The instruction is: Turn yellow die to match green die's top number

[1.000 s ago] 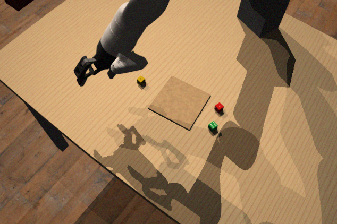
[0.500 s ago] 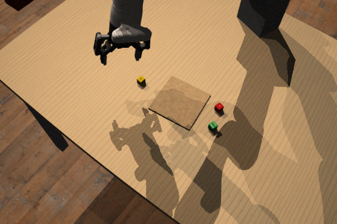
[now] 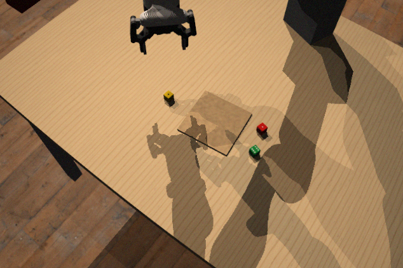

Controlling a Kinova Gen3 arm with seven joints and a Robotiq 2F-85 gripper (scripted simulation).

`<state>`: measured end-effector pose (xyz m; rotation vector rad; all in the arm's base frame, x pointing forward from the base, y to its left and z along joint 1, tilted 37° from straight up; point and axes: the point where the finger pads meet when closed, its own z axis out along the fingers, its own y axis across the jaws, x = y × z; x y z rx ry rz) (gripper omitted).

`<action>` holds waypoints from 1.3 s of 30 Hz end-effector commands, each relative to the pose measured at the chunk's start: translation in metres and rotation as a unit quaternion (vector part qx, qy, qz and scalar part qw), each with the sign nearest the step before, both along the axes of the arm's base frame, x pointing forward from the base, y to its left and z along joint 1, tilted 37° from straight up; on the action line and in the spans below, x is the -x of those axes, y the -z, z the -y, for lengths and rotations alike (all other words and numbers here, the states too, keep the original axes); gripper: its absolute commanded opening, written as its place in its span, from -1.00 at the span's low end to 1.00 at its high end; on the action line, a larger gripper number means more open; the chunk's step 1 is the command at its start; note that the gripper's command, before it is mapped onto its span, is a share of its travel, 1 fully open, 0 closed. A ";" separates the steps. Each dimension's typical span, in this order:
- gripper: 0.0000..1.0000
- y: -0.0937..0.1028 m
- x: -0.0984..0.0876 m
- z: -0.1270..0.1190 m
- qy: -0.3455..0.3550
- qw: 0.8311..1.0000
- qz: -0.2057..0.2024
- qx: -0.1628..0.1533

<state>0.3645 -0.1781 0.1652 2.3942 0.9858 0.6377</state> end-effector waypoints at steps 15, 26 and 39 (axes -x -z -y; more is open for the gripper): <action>1.00 0.002 0.014 0.006 0.016 1.000 -0.006 -0.011; 1.00 0.002 0.014 0.006 0.016 1.000 -0.006 -0.011; 1.00 0.024 -0.001 0.012 0.016 1.000 -0.006 -0.011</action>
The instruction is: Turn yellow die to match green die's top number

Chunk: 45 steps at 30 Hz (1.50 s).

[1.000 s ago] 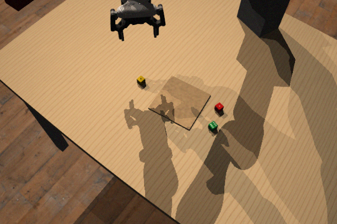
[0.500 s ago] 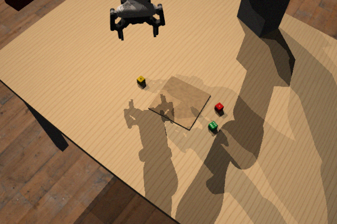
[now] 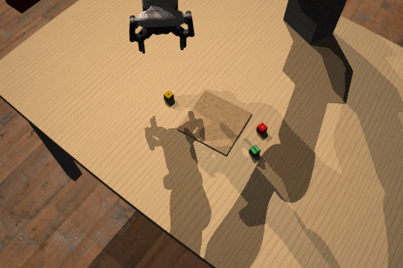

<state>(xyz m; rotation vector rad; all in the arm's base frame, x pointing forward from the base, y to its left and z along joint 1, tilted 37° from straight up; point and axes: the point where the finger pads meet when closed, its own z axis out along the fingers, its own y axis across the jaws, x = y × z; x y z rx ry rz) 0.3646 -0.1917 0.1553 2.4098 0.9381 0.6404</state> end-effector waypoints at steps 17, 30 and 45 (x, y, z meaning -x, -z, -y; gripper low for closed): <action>1.00 0.072 -0.042 0.017 -0.001 1.000 -0.010 -0.006; 1.00 0.079 -0.047 0.019 -0.001 1.000 -0.010 -0.006; 1.00 0.079 -0.047 0.019 -0.001 1.000 -0.010 -0.006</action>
